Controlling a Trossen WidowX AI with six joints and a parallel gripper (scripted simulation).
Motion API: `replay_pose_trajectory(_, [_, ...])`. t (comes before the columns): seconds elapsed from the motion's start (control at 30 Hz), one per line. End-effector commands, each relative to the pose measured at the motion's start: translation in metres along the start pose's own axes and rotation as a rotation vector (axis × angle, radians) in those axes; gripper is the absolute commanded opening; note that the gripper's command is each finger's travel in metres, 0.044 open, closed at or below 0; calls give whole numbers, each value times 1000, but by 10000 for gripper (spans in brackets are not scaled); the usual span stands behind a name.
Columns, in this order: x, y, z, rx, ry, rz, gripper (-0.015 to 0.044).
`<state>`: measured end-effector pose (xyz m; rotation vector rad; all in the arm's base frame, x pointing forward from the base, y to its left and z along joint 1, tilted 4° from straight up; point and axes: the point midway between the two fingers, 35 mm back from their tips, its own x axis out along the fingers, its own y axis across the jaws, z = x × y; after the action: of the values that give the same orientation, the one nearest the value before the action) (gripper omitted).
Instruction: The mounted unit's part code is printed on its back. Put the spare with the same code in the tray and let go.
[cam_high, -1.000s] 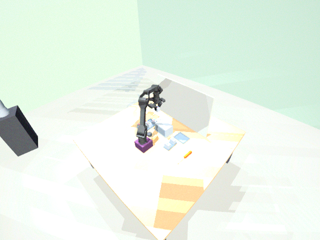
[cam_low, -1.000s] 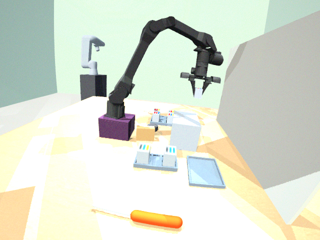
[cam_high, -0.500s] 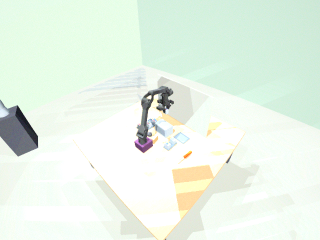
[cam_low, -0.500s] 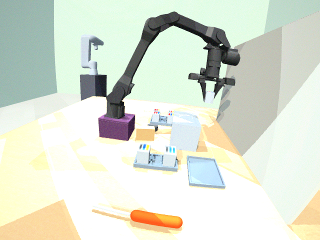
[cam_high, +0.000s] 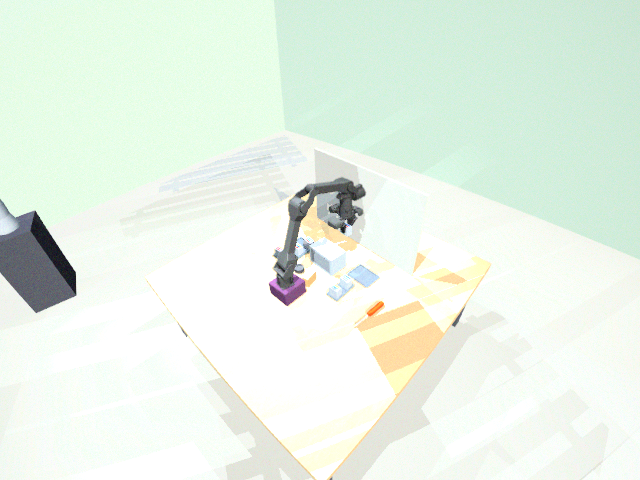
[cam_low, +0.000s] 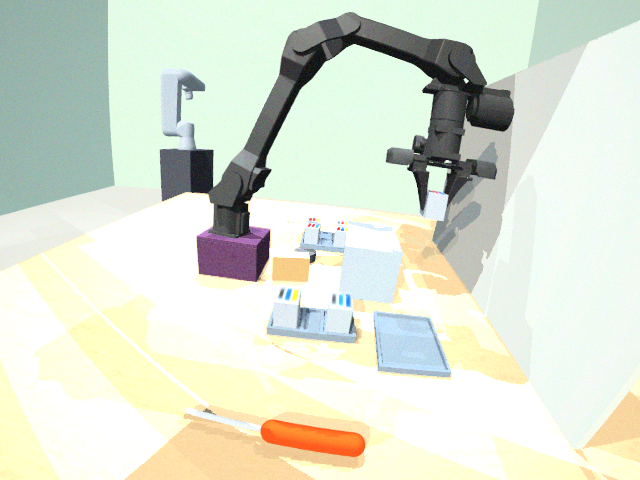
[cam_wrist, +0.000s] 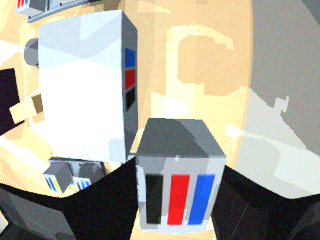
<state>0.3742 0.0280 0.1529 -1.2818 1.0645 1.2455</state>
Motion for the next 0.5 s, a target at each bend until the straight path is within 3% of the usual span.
replay_pose_trajectory(0.0, [-1,0,-25,0,-1,-4,0])
replay_pose_trajectory(0.47, [1,16,-114,-24,0,11,0])
